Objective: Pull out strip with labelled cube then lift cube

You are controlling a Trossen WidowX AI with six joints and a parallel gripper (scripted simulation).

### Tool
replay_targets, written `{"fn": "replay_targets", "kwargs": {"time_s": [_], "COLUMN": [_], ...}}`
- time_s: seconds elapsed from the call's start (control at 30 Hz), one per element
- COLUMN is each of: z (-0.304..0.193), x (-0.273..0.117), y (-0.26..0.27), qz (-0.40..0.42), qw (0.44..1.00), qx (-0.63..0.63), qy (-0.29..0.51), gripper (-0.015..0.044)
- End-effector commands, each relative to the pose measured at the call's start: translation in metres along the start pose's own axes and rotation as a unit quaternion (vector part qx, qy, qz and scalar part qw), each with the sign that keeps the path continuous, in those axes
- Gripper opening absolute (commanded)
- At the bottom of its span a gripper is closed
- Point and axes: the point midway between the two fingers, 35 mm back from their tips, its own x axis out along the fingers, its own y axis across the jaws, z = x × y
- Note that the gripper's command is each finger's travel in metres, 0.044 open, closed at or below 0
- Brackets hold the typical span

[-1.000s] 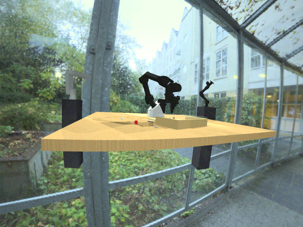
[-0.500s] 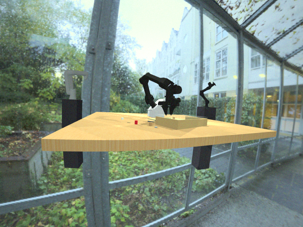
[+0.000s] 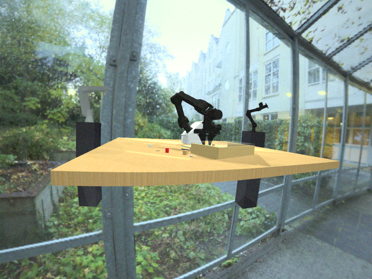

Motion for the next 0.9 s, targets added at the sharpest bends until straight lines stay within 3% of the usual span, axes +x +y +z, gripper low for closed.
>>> {"fn": "replay_targets", "kwargs": {"time_s": [0.0, 0.57, 0.7, 0.87], "z": [-0.0032, -0.0038, -0.0028, -0.0028], "x": [0.0127, 0.0183, 0.0158, 0.0158], "y": [0.0022, 0.0021, 0.0013, 0.0013], "qz": [0.0, 0.0, 0.001, 0.001], "qw": [1.0, 1.0, 1.0, 1.0], "qx": [-0.006, -0.006, -0.002, -0.002], "qy": [0.007, 0.008, 0.005, 0.005], "gripper": [0.025, 0.025, 0.0145, 0.0112]}}
